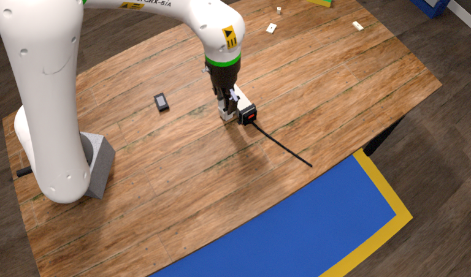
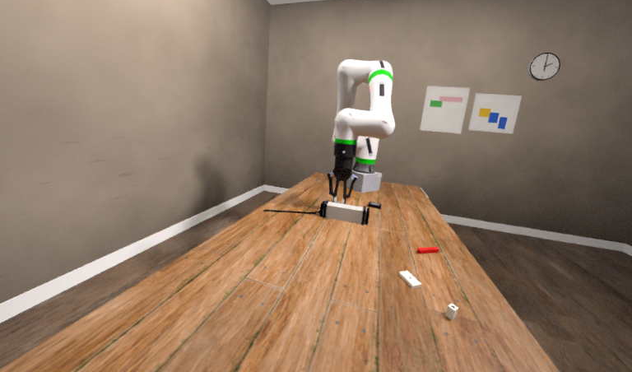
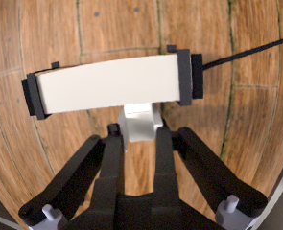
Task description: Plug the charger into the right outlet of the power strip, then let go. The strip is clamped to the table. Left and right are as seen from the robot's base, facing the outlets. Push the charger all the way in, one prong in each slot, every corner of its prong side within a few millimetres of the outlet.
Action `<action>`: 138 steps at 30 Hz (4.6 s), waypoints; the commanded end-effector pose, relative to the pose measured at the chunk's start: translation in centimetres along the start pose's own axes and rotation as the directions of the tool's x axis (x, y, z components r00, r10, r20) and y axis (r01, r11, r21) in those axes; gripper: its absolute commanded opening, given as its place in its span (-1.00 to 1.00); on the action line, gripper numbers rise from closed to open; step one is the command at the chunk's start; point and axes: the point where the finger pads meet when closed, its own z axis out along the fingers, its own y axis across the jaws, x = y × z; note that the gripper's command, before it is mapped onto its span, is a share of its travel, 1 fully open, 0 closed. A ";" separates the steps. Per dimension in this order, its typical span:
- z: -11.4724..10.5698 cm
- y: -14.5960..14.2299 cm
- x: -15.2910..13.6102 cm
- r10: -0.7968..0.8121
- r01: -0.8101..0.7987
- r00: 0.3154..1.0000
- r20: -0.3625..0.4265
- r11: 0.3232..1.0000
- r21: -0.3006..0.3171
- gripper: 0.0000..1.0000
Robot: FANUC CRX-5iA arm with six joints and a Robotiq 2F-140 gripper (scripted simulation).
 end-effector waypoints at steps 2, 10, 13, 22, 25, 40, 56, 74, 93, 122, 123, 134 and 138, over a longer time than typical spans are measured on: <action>-0.1 0.0 0.4 -0.001 0.001 1.000 -0.008 1.000 0.000 -0.80; -0.1 0.0 0.4 -0.001 0.001 1.000 -0.008 1.000 0.000 -0.80; -0.1 0.0 0.4 -0.001 0.001 1.000 -0.008 1.000 0.000 -0.80; -0.1 0.0 0.3 -0.001 0.001 1.000 -0.007 1.000 -0.001 -0.80; -0.1 0.0 0.3 -0.001 0.001 1.000 -0.006 1.000 -0.001 -0.80; -0.1 0.0 0.3 -0.001 0.001 1.000 -0.006 1.000 -0.001 -0.80; -0.1 0.0 0.3 -0.001 0.001 1.000 -0.006 1.000 -0.001 -0.25; -0.1 0.0 0.3 -0.001 0.001 1.000 -0.006 1.000 -0.001 -0.25; -0.9 0.0 0.3 -0.001 0.001 1.000 -0.006 1.000 -0.001 -0.25; -9.3 0.0 0.2 -0.001 0.001 1.000 -0.006 1.000 -0.001 -0.25; -9.6 0.0 0.2 -0.001 0.001 1.000 -0.006 1.000 -0.001 -0.25; -11.6 0.0 0.2 -0.001 0.001 1.000 -0.006 1.000 -0.001 -0.25; -12.0 0.0 0.2 -0.001 0.001 1.000 -0.006 1.000 -0.001 -0.25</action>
